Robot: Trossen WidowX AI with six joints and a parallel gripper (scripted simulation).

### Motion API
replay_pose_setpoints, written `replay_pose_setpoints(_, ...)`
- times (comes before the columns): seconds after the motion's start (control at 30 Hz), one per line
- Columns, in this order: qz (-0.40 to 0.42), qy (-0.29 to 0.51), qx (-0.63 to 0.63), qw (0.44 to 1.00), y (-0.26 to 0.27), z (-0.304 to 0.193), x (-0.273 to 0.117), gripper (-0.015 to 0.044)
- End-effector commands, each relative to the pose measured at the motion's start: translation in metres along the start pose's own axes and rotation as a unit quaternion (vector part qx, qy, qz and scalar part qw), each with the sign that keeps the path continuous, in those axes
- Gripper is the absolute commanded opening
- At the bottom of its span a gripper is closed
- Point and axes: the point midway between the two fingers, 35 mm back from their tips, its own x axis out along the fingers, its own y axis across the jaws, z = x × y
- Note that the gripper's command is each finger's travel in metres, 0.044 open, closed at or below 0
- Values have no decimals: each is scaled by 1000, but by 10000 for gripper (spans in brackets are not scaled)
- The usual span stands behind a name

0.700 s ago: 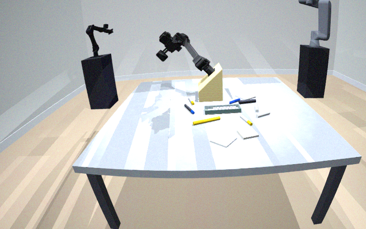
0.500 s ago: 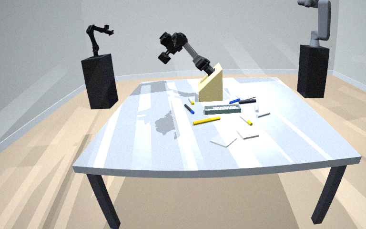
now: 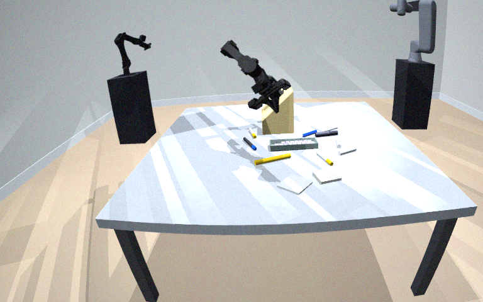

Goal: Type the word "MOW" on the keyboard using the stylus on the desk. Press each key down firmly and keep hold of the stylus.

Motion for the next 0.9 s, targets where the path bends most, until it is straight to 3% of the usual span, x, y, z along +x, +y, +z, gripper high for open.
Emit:
replay_pose_setpoints(0.0,-48,80,-27,995,10,-43,33,0)
replay_pose_setpoints(0.43,-234,284,-214,905,18,-206,96,0)
replay_pose_setpoints(0.87,-244,290,-226,897,17,-213,97,0)
